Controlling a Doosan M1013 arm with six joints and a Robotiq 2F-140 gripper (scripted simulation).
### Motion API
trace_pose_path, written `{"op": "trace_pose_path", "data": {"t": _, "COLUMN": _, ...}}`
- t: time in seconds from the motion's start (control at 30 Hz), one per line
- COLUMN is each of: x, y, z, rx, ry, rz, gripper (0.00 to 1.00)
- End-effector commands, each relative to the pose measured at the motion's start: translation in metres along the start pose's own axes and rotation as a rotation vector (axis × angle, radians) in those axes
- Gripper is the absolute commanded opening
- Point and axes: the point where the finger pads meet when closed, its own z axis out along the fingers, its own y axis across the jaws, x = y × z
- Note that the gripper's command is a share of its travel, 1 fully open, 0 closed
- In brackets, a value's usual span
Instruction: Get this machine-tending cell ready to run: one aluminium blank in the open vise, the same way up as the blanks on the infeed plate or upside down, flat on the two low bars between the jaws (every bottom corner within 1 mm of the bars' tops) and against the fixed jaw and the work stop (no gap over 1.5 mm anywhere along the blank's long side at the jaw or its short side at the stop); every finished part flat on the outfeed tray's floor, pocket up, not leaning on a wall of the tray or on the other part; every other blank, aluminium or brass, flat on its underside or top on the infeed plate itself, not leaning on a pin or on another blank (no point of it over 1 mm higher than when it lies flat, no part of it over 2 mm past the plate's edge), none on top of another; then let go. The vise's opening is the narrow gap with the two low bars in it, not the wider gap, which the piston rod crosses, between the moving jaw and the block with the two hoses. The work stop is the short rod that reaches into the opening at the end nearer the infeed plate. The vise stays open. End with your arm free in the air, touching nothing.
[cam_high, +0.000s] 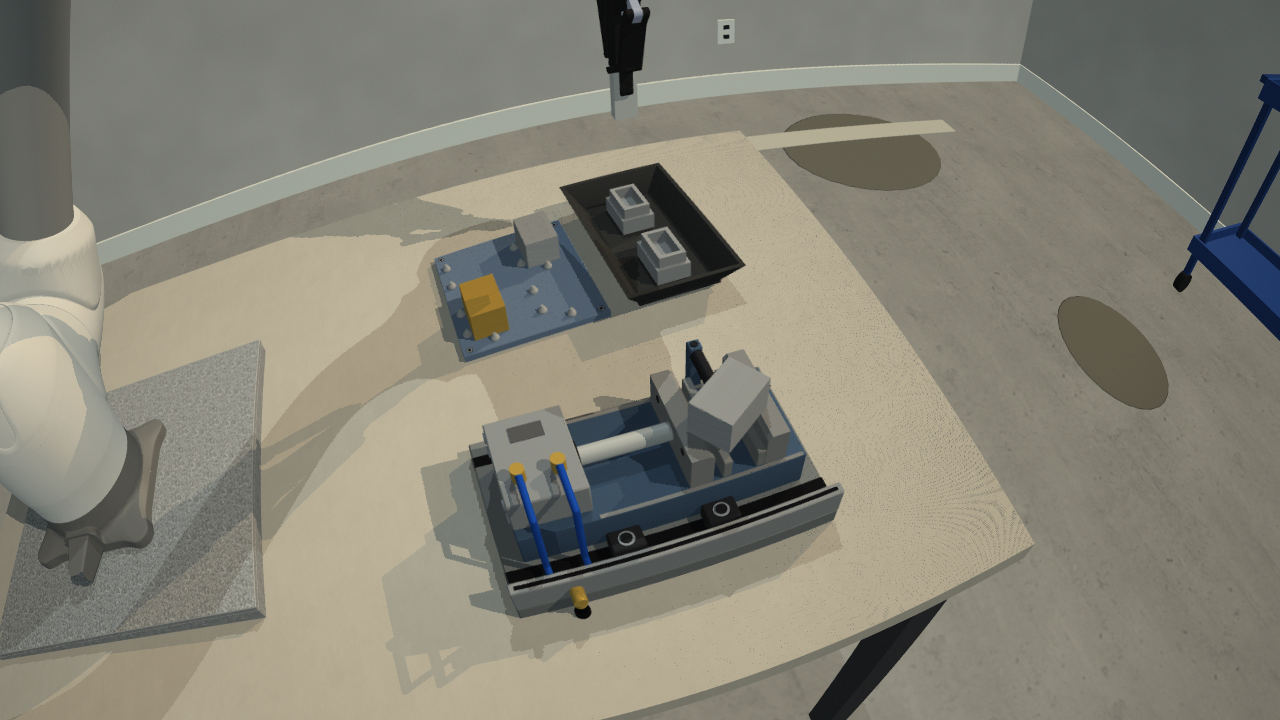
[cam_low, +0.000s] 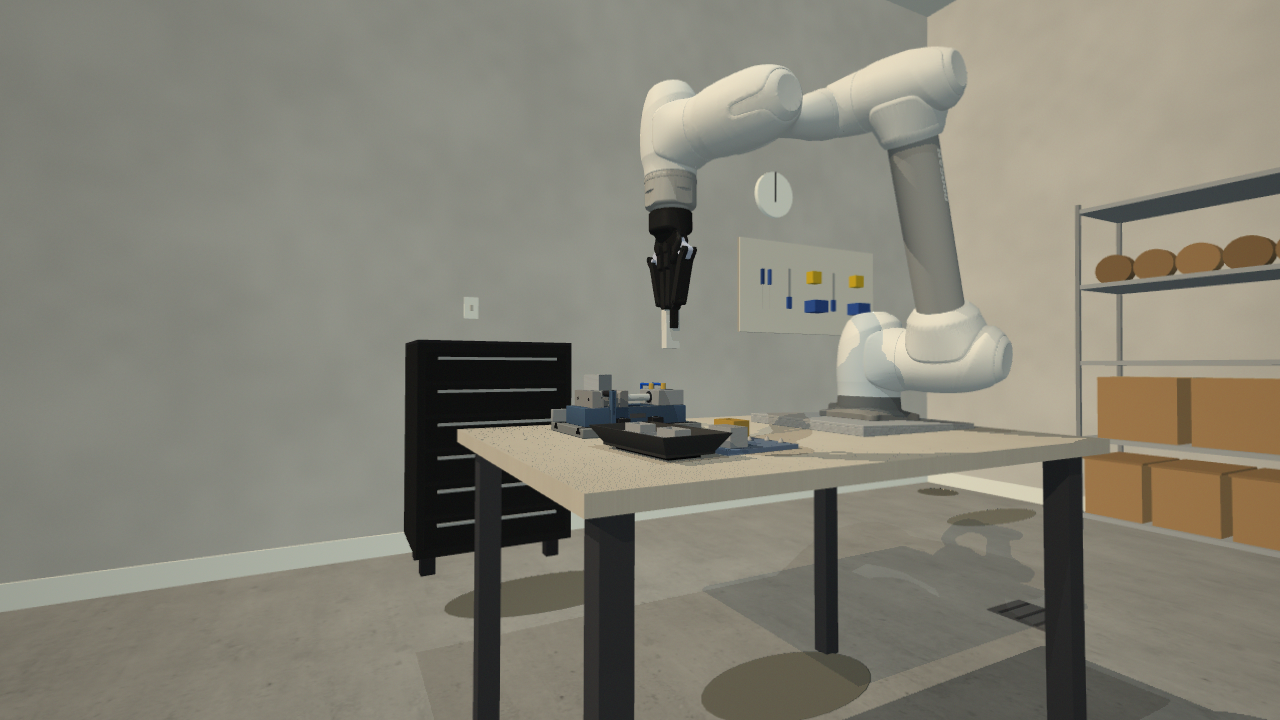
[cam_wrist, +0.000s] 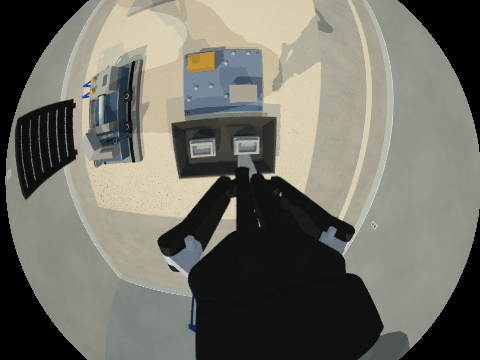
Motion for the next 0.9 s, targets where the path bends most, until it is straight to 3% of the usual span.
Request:
{"op": "trace_pose_path", "data": {"t": 0.0, "x": -0.042, "y": 0.003, "z": -0.004, "rx": 0.0, "ry": -0.002, "rz": 0.001, "gripper": 0.0}}
{"op": "trace_pose_path", "data": {"t": 0.17, "x": -0.084, "y": 0.006, "z": -0.003, "rx": 0.001, "ry": -0.002, "rz": 0.002, "gripper": 0.0}}
{"op": "trace_pose_path", "data": {"t": 0.23, "x": -0.084, "y": 0.006, "z": -0.003, "rx": 0.001, "ry": -0.002, "rz": 0.002, "gripper": 0.0}}
{"op": "trace_pose_path", "data": {"t": 0.27, "x": -0.109, "y": 0.007, "z": -0.002, "rx": 0.001, "ry": -0.002, "rz": 0.002, "gripper": 0.0}}
{"op": "trace_pose_path", "data": {"t": 0.4, "x": -0.138, "y": 0.008, "z": 0.0, "rx": 0.002, "ry": -0.002, "rz": 0.003, "gripper": 0.0}}
{"op": "trace_pose_path", "data": {"t": 0.87, "x": -0.139, "y": 0.008, "z": 0.003, "rx": 0.002, "ry": -0.002, "rz": 0.003, "gripper": 0.0}}
